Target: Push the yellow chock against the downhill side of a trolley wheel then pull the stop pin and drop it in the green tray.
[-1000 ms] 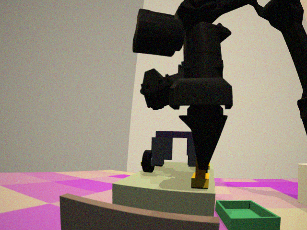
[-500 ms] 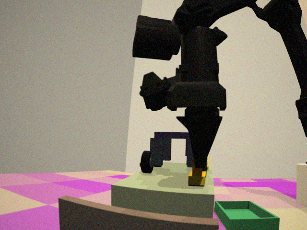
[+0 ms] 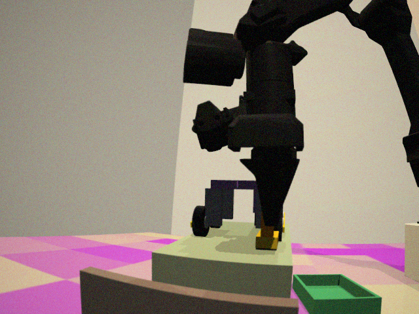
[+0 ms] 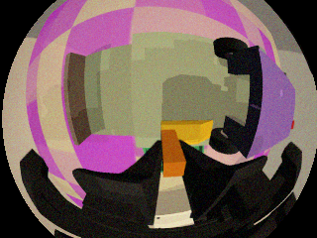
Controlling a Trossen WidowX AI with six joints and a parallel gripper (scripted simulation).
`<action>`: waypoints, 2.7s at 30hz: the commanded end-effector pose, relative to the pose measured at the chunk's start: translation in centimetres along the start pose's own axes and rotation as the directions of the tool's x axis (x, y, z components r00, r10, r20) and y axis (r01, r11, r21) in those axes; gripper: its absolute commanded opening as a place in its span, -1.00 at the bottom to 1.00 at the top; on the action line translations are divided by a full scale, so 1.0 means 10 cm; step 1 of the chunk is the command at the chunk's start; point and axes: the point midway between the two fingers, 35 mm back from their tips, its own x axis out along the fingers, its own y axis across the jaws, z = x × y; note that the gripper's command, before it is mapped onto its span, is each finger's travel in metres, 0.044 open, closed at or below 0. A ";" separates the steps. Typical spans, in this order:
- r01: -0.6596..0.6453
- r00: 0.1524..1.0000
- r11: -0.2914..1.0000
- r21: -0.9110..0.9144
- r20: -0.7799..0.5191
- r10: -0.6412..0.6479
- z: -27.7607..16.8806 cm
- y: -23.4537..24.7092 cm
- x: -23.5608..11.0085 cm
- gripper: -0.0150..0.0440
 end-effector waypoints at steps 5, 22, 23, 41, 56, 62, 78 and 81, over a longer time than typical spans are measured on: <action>-0.001 1.000 1.000 -0.001 0.000 0.001 0.00 0.00 0.00 -0.49; 0.001 1.000 1.000 -0.003 -0.001 -0.001 0.00 0.00 -0.07 0.15; 0.003 1.000 1.000 -0.004 -0.001 -0.003 0.00 0.00 -0.12 0.15; 0.006 1.000 1.000 -0.006 -0.002 -0.006 0.00 0.01 -0.61 0.15; -0.001 0.996 0.975 -0.221 0.082 0.019 0.23 -0.24 -0.67 0.15; 0.051 0.996 0.903 -0.426 0.082 -0.018 0.30 -0.51 -0.68 0.15; 0.112 0.991 0.502 -0.857 0.058 -0.123 0.38 -1.27 -0.74 0.15; 0.103 0.989 0.403 -0.909 0.049 -0.142 0.37 -1.41 -0.75 0.15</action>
